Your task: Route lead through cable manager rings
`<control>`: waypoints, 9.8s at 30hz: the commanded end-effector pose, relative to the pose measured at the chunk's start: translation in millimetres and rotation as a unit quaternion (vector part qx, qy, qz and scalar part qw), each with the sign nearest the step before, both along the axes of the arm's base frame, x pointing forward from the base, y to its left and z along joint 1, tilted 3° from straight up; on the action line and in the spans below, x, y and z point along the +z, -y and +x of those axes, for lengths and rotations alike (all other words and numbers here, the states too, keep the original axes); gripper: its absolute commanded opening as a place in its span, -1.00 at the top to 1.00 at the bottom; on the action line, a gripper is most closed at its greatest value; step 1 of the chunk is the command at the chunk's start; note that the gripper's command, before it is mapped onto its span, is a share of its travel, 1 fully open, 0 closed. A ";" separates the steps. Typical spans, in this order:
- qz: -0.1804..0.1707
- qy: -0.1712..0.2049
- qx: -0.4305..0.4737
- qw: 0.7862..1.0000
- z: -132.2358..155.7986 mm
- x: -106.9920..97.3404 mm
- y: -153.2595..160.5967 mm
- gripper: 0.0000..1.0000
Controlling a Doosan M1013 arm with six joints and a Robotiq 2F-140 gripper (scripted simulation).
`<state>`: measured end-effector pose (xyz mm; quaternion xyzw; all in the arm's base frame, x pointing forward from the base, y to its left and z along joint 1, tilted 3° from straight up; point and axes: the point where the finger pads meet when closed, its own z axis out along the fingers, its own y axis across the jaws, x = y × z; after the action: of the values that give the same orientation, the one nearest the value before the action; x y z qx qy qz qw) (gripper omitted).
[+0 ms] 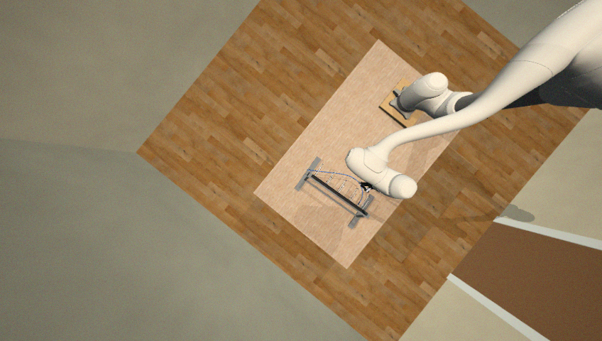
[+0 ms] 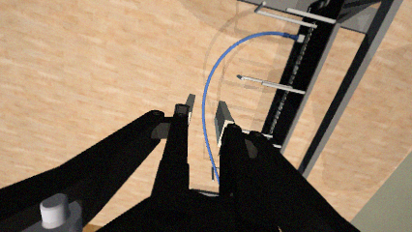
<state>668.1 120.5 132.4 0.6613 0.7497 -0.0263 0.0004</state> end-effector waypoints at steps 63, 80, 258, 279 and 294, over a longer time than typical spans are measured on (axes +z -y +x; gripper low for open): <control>0.000 0.000 0.000 1.000 -3.1 -93.1 3.7 0.60; 0.000 0.000 0.000 1.000 -3.2 -97.3 3.9 0.60; 0.000 0.000 0.000 1.000 -3.9 -118.1 4.7 1.00; 0.000 0.000 0.000 1.000 -3.9 -118.1 4.7 1.00; 0.000 0.000 0.000 1.000 -3.8 -113.6 4.5 1.00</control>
<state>664.3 115.9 17.3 0.6613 0.7497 -0.0262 0.0004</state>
